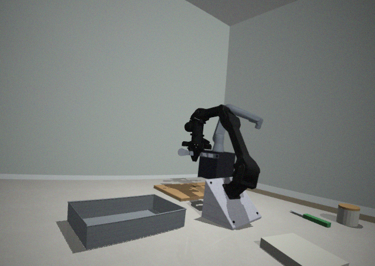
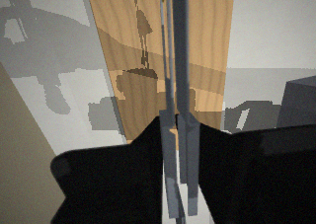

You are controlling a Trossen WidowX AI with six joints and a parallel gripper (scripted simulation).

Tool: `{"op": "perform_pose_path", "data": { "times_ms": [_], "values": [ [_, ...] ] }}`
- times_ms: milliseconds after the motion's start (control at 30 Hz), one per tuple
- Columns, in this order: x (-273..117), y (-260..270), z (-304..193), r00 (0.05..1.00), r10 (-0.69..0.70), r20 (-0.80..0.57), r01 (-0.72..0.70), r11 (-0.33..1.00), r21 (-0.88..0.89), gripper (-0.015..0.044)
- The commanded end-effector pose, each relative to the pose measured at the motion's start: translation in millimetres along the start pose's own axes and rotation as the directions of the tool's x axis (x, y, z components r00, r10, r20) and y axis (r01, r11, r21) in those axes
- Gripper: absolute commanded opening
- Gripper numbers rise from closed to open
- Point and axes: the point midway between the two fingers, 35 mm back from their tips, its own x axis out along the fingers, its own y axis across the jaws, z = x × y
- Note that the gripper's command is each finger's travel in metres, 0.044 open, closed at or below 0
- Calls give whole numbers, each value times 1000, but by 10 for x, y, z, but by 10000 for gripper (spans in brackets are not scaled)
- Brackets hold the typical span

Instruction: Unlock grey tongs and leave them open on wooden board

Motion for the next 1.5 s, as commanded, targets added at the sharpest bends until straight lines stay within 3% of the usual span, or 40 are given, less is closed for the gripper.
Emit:
{"op": "perform_pose_path", "data": {
  "times_ms": [0, 267, 500, 767, 1133, 1467],
  "values": [
    [-18, 20, 17, 1000, 5, 14, -5, 1000, -28, -150],
    [-4, 18, 11, 999, -1, 35, 2, 1000, -24, -150],
    [124, -3, -54, 957, -59, 284, 53, 998, 27, -150],
    [187, -12, -140, 790, -71, 609, 31, 997, 76, -150],
    [108, 25, -338, 428, 32, 903, -109, 994, 17, -150],
    [106, 26, -343, 421, 35, 906, -112, 994, 14, -150]
  ]
}}
